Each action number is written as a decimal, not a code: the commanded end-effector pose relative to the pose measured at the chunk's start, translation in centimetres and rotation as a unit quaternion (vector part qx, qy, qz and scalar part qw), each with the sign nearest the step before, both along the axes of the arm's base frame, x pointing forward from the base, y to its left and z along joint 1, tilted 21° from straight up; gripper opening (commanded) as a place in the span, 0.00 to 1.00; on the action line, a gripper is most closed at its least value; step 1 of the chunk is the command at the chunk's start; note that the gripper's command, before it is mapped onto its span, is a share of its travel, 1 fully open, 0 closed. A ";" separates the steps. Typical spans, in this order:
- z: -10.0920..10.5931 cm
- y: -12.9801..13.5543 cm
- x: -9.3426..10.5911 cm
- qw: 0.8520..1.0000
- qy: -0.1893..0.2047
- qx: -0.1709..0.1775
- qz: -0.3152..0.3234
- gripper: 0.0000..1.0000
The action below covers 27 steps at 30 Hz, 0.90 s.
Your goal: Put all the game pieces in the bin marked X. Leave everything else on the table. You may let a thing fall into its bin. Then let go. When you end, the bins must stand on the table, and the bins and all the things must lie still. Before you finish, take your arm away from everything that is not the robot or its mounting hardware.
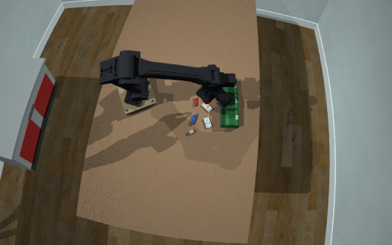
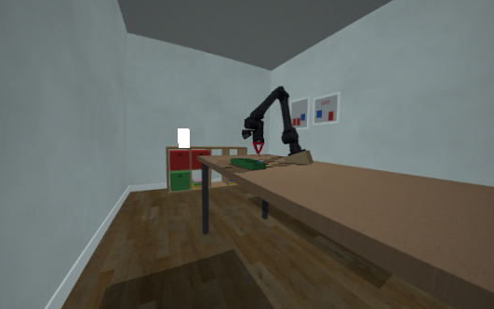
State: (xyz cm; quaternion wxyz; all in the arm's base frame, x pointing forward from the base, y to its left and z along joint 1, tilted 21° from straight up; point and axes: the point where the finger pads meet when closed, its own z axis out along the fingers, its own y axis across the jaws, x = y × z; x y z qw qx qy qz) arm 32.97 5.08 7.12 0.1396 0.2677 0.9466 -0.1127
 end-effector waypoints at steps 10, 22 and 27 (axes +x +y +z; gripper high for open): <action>-1.1 -0.5 0.8 1.000 -0.005 0.000 0.000 0.39; -3.5 -1.3 3.4 1.000 -0.023 0.006 0.000 0.39; -4.5 -1.7 3.1 1.000 -0.017 0.004 0.000 0.39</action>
